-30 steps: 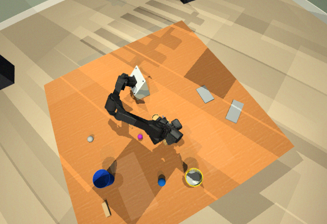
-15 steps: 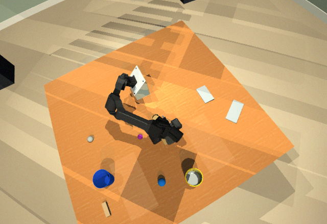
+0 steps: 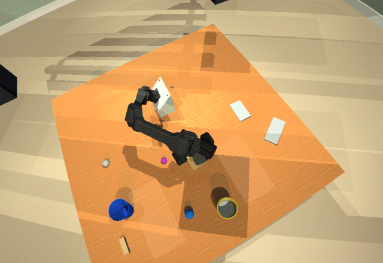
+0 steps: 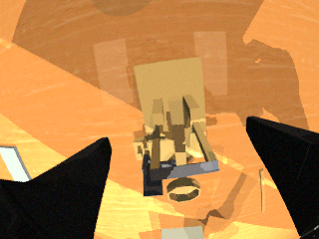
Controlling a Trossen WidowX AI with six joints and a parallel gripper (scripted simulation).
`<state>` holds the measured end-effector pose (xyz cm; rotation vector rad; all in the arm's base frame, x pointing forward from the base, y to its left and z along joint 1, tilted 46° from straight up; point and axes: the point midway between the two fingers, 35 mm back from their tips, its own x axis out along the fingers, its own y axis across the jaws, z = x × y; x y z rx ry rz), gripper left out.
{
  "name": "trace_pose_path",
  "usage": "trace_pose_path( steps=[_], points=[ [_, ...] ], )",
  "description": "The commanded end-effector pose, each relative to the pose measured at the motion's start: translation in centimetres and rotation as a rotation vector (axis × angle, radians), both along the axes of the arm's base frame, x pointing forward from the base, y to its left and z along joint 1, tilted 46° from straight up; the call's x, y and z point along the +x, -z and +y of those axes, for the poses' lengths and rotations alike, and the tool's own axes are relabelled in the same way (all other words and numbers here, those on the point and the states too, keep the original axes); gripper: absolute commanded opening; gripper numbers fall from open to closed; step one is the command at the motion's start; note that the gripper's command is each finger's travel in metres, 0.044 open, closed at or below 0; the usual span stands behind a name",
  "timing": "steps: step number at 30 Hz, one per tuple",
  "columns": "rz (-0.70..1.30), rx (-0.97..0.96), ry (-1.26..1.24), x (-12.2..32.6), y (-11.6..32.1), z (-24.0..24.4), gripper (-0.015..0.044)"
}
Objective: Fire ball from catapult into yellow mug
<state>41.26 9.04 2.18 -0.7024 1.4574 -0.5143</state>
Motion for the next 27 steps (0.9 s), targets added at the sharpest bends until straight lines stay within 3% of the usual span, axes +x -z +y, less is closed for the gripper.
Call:
trace_pose_path(
  steps=[1, 6, 27],
  points=[
    [0.008, -0.007, 0.009, -0.4, -0.3, 0.0, 0.044],
    [0.007, -0.008, 0.009, -0.2, 2.7, -3.1, 0.044],
    [0.007, -0.008, 0.009, 0.0, 4.5, -4.8, 0.044]
  ],
)
